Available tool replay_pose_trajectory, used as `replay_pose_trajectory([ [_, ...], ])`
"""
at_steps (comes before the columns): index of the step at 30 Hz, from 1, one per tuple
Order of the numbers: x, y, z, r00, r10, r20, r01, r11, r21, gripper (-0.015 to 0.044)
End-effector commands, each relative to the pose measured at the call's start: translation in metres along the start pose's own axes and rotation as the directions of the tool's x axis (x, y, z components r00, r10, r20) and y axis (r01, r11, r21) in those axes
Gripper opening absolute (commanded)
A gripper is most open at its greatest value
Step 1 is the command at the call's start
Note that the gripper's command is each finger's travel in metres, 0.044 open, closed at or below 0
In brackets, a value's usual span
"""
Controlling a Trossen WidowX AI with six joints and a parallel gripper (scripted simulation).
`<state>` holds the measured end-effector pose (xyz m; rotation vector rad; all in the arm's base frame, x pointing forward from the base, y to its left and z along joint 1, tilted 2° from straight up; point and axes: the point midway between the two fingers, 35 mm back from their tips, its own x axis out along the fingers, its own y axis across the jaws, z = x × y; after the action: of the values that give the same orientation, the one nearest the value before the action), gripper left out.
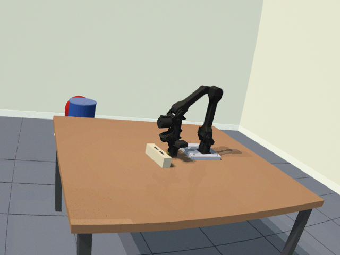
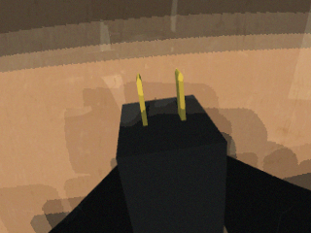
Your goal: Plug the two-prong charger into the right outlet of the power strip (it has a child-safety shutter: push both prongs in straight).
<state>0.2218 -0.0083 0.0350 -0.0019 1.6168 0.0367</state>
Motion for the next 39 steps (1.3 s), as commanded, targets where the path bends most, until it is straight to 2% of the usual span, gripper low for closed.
replay_pose_trajectory([
  [1,-0.002,0.0,0.008,1.0,0.004,0.011,-0.004,1.0,0.01,0.0],
  [23,-0.003,-0.003,0.036,1.0,0.006,0.013,-0.007,0.999,0.047,0.0],
  [39,-0.003,-0.002,0.036,1.0,0.006,0.013,-0.007,0.999,0.048,0.0],
])
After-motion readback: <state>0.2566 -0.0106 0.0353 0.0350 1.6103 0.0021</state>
